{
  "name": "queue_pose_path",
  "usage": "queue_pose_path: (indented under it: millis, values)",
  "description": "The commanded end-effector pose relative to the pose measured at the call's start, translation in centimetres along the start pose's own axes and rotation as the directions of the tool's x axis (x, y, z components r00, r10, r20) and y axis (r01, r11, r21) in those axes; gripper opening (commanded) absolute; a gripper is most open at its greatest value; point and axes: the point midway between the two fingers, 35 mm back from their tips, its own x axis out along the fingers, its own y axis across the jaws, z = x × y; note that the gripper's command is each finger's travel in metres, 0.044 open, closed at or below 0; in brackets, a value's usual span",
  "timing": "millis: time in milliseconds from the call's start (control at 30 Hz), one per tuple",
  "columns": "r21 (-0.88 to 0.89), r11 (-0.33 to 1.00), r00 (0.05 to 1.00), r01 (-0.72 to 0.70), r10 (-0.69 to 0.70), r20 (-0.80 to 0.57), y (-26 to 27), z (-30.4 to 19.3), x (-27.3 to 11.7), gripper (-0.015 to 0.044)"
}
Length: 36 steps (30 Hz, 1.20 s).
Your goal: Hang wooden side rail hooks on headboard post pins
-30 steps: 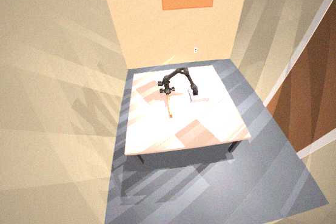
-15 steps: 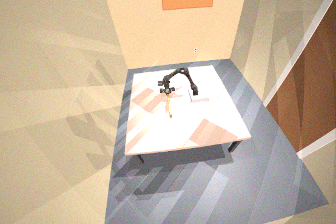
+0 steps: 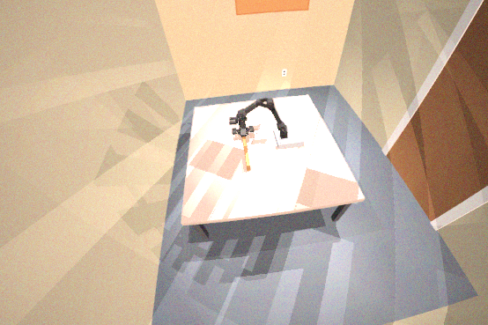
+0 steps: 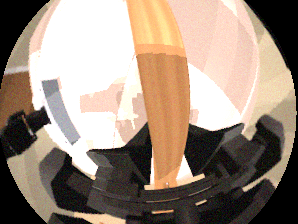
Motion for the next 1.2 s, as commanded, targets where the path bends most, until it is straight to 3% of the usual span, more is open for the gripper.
queue_pose_path:
  millis: [0,1167]
  values:
    - [0.0,1.0,1.0,0.01,-0.01,-0.007,-0.05,-0.25,-0.45,0.0]
    - [0.0,1.0,1.0,0.011,-0.011,-0.008,-0.33,-0.66,-0.48,0.0]
